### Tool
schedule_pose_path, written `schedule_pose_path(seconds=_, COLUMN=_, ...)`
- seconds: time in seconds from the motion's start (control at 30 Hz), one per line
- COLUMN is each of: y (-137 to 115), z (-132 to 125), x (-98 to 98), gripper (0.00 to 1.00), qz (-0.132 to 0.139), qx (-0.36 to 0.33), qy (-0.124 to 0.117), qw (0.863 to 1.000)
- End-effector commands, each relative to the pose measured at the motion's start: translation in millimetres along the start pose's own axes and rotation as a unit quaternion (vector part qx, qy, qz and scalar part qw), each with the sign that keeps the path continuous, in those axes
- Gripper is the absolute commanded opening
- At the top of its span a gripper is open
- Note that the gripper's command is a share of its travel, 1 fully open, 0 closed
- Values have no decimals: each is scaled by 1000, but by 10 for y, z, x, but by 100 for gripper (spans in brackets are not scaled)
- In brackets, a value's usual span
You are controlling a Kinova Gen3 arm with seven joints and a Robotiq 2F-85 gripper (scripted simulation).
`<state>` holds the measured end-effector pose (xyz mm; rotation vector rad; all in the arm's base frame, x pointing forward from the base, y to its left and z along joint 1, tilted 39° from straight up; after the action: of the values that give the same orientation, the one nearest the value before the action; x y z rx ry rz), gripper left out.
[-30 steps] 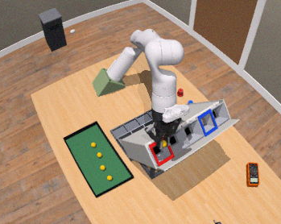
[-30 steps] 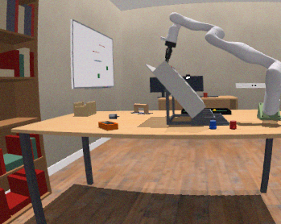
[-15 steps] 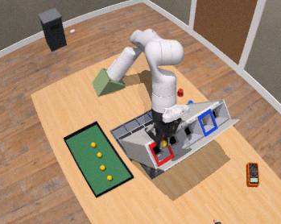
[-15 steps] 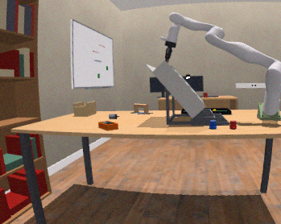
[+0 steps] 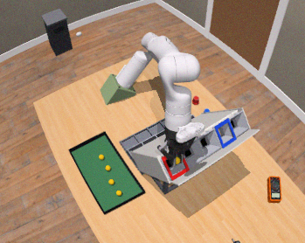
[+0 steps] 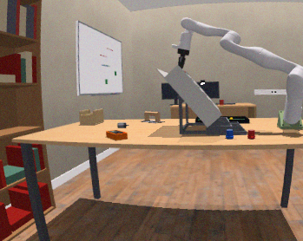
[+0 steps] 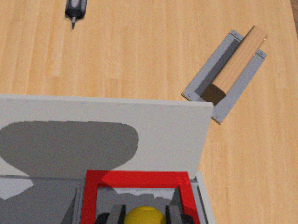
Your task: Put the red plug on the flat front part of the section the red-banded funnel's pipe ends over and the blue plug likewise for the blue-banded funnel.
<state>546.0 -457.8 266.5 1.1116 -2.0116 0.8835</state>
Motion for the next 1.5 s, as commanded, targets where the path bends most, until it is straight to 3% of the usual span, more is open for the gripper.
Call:
schedule_pose_path(seconds=0.0, y=-216, z=83, x=-12, gripper=0, qz=-128, qx=0, qy=-49, qw=991)
schedule_pose_path(seconds=0.03, y=-2, z=0, x=16, gripper=100, qz=1, qx=0, qy=1, qw=1000)
schedule_pose_path(seconds=1.47, y=-2, z=0, x=16, gripper=100, qz=1, qx=0, qy=1, qw=1000)
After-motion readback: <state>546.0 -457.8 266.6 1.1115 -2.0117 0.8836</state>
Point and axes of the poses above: the point where the finger pads meet when closed, its own x axis back along the fingers, its own z axis across the jaws, y = z × x, the point moved 8 cm from there along x, back along the fingers, and after that the axes turned 6 degrees about -x, right-handed, at the moved point
